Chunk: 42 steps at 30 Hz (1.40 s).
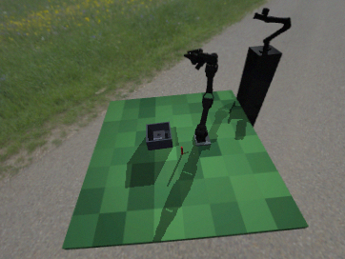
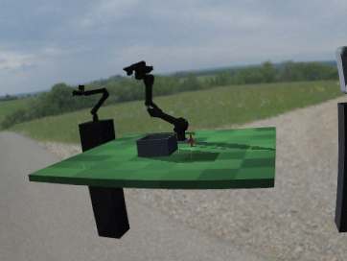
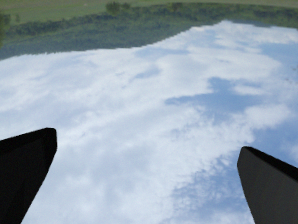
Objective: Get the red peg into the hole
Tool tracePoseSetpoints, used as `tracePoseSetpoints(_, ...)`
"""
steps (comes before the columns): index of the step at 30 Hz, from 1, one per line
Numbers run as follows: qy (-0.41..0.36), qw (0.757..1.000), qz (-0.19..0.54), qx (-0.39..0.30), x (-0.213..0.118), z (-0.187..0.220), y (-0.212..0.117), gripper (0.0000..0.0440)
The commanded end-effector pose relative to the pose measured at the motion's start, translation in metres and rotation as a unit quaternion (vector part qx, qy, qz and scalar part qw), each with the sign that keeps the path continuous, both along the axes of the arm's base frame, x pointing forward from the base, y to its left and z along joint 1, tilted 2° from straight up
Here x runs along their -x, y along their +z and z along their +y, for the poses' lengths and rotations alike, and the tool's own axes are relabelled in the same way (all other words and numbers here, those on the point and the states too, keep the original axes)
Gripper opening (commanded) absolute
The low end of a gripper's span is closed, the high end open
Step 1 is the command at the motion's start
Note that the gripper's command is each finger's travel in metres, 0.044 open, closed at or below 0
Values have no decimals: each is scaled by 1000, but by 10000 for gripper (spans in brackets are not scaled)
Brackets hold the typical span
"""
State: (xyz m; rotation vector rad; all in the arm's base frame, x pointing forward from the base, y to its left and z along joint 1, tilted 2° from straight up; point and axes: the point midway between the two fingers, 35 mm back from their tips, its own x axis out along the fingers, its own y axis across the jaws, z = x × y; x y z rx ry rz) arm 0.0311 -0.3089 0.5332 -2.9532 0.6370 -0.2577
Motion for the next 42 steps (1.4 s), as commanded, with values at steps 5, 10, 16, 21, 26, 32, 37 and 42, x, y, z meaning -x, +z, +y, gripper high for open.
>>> tracePoseSetpoints(5, -23, 996, -4, 82, 0, 27, 21, 440)
tracePoseSetpoints(10, -42, 985, -5, 166, -4, 61, 41, 440)
tracePoseSetpoints(16, -58, 962, 1, 265, -15, 107, 58, 440)
tracePoseSetpoints(21, -64, 936, 10, 346, -27, 147, 67, 440)
tracePoseSetpoints(26, -65, 903, 22, 425, -42, 186, 69, 440)
tracePoseSetpoints(32, -56, 855, 43, 514, -65, 232, 63, 440)
tracePoseSetpoints(37, -41, 809, 64, 582, -87, 267, 50, 440)
tracePoseSetpoints(42, -18, 760, 90, 644, -109, 298, 30, 440)
